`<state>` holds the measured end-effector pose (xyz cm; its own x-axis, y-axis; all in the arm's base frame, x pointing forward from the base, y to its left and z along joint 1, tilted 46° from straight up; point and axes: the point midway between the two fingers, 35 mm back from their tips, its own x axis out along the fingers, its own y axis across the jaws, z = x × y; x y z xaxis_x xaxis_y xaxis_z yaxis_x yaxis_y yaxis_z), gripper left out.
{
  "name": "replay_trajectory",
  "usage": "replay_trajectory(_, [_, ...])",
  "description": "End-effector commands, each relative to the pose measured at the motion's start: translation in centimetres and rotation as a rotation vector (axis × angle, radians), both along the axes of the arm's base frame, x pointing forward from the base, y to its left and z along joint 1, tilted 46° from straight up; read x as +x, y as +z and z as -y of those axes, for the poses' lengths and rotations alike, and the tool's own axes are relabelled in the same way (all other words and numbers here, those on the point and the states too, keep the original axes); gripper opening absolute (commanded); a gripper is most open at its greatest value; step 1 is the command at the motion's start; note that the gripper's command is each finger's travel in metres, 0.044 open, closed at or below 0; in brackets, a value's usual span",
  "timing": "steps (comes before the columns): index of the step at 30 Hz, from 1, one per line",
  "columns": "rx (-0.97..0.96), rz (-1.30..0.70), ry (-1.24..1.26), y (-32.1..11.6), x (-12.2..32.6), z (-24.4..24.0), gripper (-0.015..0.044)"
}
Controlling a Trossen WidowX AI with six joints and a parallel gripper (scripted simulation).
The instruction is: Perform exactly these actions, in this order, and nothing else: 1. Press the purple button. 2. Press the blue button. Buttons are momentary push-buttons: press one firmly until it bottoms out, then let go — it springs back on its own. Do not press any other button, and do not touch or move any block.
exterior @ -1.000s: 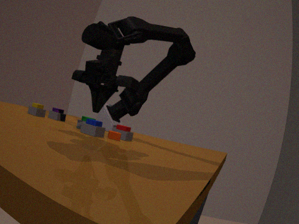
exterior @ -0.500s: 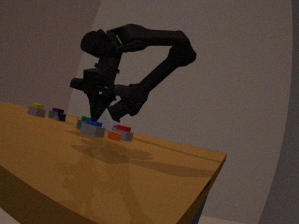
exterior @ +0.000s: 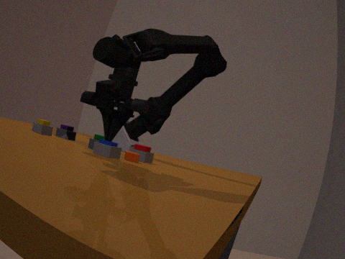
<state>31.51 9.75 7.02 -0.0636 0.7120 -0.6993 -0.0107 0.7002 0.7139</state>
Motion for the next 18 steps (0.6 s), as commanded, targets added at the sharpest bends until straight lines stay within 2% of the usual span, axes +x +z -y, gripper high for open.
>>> replay_trajectory(1, [0.003, -0.014, 0.001, -0.2, -0.3, -0.2, 0.0020])
replay_trajectory(6, [0.003, -0.014, 0.001, -0.2, -0.3, -0.2, 0.0020])
replay_trajectory(10, [0.001, -0.013, 0.001, 2.0, 0.0, 2.0, 0.0020])
replay_trajectory(14, [0.001, -0.014, 0.001, 2.2, 0.0, 2.2, 0.0020])
replay_trajectory(16, [0.001, -0.015, 0.001, 3.2, -0.5, 2.1, 0.0073])
replay_trajectory(18, [0.001, -0.016, 0.001, 6.0, -1.8, 1.9, 0.0125])
